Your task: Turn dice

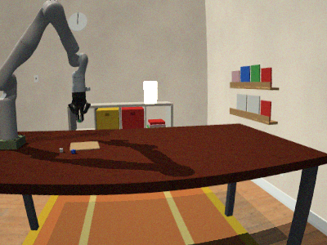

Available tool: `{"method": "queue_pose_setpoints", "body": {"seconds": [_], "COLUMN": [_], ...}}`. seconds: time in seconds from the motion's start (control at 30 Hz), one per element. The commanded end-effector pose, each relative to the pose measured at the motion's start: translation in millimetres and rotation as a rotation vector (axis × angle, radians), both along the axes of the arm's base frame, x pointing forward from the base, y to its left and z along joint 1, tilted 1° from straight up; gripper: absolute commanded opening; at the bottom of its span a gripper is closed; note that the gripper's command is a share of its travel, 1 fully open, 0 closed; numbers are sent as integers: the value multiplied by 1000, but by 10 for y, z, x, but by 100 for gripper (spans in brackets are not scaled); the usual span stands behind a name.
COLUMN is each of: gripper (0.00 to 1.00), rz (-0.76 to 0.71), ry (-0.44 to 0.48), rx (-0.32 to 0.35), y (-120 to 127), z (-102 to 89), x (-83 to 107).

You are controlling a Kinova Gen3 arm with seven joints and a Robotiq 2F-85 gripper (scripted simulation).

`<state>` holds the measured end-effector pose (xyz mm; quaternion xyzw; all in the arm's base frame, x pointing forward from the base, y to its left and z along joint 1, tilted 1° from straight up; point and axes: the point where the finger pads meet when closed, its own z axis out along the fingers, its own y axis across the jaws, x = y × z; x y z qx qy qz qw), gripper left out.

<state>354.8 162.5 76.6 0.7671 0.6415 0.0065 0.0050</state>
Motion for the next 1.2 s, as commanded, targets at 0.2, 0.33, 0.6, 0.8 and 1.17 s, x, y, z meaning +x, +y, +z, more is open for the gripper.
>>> {"method": "queue_pose_setpoints", "body": {"seconds": [0.2,0.33,0.6,0.8,1.17], "gripper": [11,11,11,11,11], "rz": [34,35,36,38,47], "ry": [-3,-3,-4,-11,-44], "rx": [2,2,13,73,300], "y": [-3,-2,-5,-14,-46], "z": [6,6,3,-5,-14], "x": [13,14,14,14,10]}}
